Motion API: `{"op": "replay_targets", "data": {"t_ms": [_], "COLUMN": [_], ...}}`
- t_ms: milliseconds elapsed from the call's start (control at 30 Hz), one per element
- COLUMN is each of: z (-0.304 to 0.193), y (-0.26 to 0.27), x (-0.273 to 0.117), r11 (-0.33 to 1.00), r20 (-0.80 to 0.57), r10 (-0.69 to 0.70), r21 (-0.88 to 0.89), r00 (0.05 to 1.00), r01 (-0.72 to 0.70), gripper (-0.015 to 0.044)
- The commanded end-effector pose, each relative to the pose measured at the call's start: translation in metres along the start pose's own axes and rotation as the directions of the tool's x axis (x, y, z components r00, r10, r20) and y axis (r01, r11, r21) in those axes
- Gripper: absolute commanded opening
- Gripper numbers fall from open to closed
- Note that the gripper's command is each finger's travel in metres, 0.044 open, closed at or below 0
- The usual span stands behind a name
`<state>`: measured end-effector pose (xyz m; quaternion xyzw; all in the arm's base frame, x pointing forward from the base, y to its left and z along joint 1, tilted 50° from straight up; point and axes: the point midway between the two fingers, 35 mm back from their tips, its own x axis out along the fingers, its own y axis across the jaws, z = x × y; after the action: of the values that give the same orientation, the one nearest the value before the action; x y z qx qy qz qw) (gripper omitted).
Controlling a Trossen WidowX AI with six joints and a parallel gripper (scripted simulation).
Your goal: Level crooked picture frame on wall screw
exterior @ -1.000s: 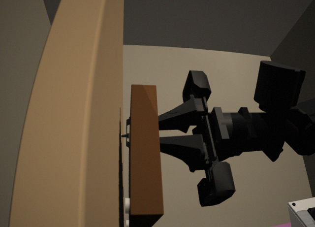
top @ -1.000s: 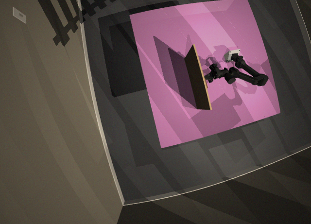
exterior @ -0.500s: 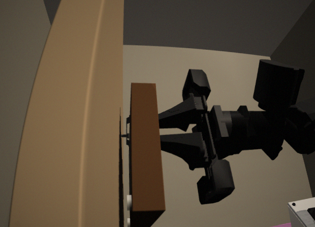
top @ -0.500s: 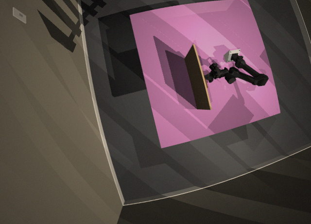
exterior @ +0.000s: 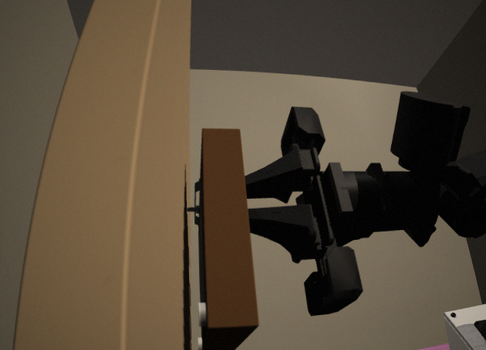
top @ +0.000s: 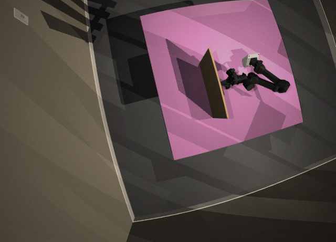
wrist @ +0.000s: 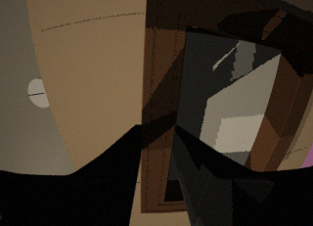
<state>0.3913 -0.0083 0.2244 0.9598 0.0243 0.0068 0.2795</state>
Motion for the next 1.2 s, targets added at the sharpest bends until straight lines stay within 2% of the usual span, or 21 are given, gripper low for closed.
{"op": "replay_targets", "data": {"t_ms": [0,1167], "z": [0.0002,-0.0068], "y": [0.0029,0.0046], "x": [-0.0001,-0.0001], "r11": [1.000,1.000], "r20": [0.002,0.002], "r10": [0.011,0.011], "r21": [0.004,0.004], "r00": [1.000,1.000], "r01": [-0.011,-0.011], "gripper": [0.0000,0.0000]}}
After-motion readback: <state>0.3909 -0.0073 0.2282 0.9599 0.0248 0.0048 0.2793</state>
